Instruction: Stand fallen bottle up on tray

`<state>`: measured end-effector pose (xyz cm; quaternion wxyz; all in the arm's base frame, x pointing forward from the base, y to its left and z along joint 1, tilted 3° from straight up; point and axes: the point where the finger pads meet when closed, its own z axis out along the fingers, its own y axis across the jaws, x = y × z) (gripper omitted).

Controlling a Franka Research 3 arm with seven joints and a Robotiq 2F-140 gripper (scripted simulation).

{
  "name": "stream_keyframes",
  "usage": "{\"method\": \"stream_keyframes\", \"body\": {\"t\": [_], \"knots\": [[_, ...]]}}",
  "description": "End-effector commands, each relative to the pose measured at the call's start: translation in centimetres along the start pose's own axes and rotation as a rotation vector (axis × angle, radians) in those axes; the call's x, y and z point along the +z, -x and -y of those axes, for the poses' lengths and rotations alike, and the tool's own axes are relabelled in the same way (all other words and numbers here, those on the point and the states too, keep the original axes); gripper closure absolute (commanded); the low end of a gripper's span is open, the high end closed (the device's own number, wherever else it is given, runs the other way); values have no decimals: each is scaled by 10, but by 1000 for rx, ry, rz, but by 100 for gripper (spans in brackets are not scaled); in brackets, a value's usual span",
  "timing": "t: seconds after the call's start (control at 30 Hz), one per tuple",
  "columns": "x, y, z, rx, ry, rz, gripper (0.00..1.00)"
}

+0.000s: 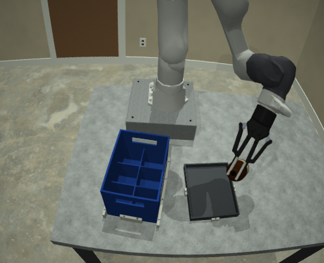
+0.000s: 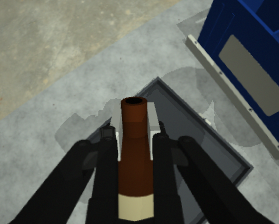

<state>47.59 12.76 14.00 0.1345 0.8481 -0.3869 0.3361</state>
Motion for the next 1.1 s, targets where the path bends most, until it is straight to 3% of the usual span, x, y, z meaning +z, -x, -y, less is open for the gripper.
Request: {"method": "stream_keyframes", "body": {"t": [0.0, 1.07], "knots": [[-1, 0, 0, 3, 0, -15, 100], [-1, 2, 0, 3, -1, -169, 100]]}}
